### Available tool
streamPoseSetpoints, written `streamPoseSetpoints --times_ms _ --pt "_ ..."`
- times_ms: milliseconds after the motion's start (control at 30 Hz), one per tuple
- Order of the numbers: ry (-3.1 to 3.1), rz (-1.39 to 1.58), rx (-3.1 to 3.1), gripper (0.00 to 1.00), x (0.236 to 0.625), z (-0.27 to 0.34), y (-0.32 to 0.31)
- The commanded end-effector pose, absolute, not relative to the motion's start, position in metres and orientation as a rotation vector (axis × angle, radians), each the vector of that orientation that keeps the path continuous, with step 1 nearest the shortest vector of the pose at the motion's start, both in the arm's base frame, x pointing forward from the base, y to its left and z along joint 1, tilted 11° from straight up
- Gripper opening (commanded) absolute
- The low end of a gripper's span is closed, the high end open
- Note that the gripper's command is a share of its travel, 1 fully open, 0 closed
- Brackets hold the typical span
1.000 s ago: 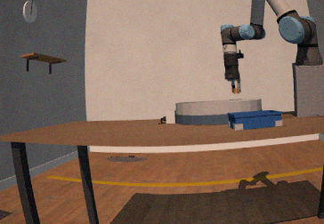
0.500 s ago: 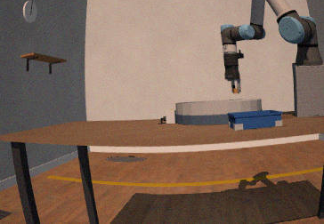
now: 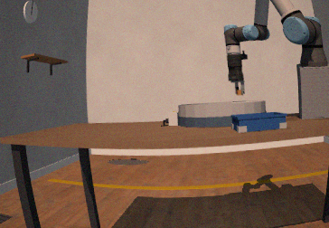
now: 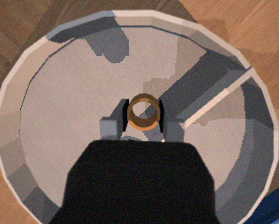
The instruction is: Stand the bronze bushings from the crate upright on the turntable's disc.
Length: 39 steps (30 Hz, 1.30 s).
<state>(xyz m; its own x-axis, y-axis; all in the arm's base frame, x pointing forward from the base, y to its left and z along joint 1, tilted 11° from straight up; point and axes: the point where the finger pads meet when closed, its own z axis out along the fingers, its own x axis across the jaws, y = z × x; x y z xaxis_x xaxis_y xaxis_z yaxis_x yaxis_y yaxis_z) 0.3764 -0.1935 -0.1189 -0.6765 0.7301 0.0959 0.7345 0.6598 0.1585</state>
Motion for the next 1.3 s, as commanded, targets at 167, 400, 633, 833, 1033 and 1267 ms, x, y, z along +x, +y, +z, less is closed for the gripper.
streamPoseSetpoints --times_ms 167,400,633,833,1033,1267 --pt "-2.841 -0.286 -1.254 0.0 0.377 -0.127 -0.193" --pt "-2.841 -0.286 -1.253 0.0 0.378 -0.145 -0.19" --pt "-2.841 -0.287 -1.254 0.0 0.378 -0.145 -0.191" --pt "-2.842 -0.286 -1.254 0.0 0.378 -0.144 -0.191" --pt "-2.842 -0.286 -1.254 0.0 0.378 -0.144 -0.191" --pt "-2.842 -0.286 -1.254 0.0 0.378 -0.144 -0.191"
